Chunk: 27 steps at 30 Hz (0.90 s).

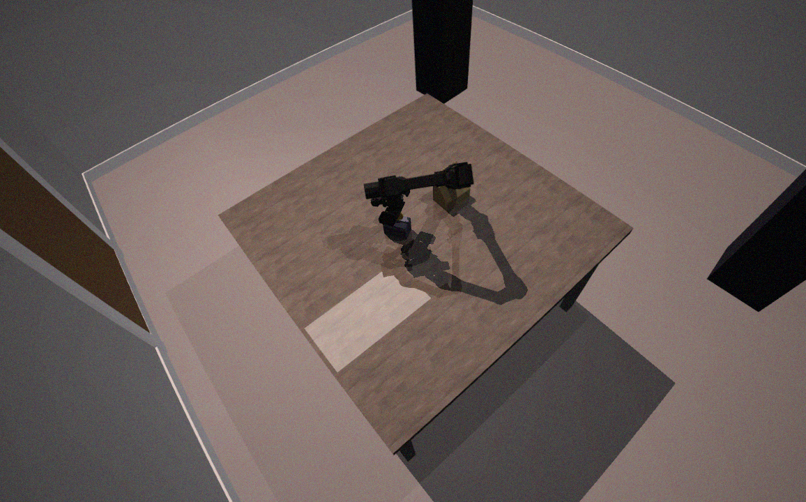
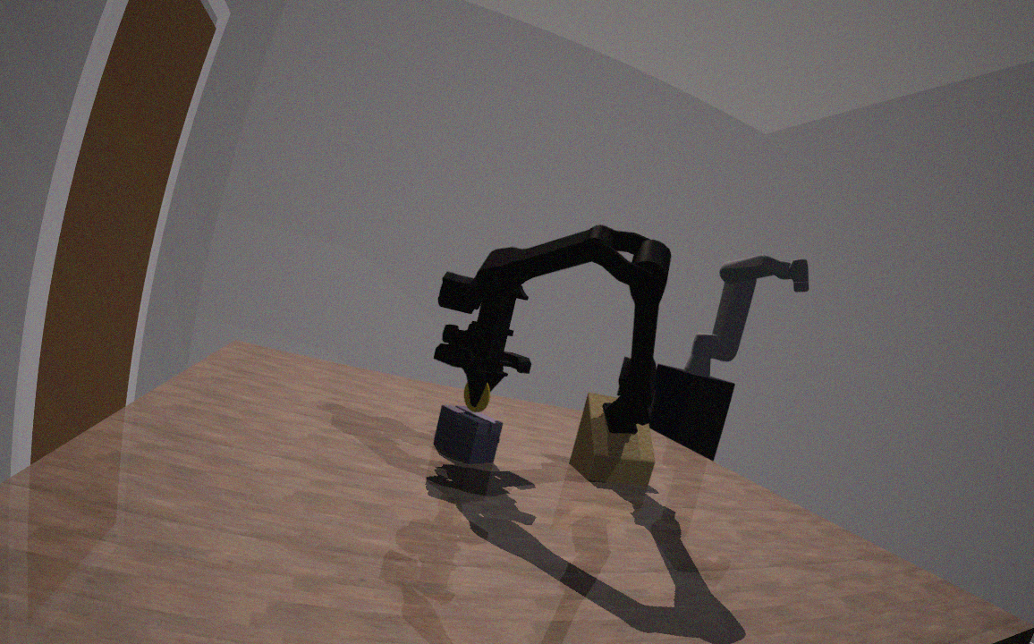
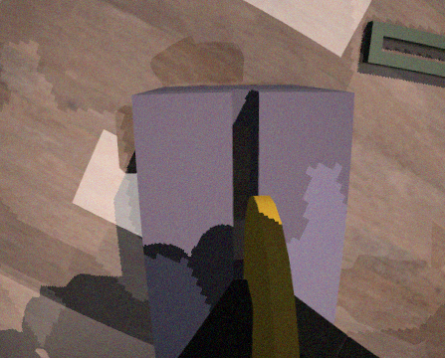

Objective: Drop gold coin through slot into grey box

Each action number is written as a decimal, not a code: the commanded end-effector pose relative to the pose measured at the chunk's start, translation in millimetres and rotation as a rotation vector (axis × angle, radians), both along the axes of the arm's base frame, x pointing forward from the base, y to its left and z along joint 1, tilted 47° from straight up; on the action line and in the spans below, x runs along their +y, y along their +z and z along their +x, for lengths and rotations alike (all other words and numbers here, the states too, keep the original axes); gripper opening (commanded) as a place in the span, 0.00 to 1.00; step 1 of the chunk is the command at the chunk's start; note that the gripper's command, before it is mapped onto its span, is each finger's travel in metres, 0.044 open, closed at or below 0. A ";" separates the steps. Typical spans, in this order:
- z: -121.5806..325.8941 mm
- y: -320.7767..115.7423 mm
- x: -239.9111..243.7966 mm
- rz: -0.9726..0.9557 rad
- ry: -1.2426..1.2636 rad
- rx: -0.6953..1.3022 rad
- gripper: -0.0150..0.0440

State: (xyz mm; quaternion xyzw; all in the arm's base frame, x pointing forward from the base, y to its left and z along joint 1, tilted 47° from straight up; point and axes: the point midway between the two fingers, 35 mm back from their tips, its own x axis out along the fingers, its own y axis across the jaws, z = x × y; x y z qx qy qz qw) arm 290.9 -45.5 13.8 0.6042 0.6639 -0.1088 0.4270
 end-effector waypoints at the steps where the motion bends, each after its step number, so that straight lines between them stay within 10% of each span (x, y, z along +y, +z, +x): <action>1: 0.0 -1.9 2.5 0.006 -0.006 0.004 0.25; 9: 0.2 -1.2 1.2 0.000 0.000 0.000 0.52; 18: 0.2 -1.2 1.2 0.000 0.000 0.000 0.53; 27: -2.2 12.5 -13.2 0.000 -0.001 0.002 0.93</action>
